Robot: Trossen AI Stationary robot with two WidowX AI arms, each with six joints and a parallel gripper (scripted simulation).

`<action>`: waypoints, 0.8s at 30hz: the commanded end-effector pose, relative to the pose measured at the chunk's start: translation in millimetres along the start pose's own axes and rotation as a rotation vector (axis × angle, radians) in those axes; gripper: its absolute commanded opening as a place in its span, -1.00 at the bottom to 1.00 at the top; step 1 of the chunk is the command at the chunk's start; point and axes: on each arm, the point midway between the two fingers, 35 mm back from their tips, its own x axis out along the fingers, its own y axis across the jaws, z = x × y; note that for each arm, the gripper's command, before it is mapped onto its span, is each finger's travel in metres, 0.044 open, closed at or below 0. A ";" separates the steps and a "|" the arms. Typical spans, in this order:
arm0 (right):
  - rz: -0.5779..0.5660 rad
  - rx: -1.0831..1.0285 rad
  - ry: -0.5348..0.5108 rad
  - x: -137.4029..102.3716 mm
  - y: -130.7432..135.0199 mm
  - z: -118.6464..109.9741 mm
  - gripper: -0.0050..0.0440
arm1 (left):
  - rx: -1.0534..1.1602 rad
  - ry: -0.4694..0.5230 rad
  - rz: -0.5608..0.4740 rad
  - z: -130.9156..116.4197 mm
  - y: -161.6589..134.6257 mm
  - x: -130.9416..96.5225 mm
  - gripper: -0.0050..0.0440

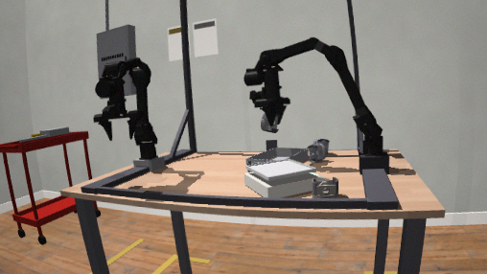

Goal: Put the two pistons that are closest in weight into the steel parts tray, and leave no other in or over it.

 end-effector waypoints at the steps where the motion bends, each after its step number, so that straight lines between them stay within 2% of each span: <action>1: 0.002 0.001 -0.032 -8.3 -0.2 4.8 0.84 | -0.006 -0.049 0.007 18.9 -11.8 -15.9 -0.15; 24: 0.002 0.001 -0.032 -8.3 -0.2 4.8 0.84 | 0.492 0.002 0.125 20.7 -14.7 -18.5 -0.15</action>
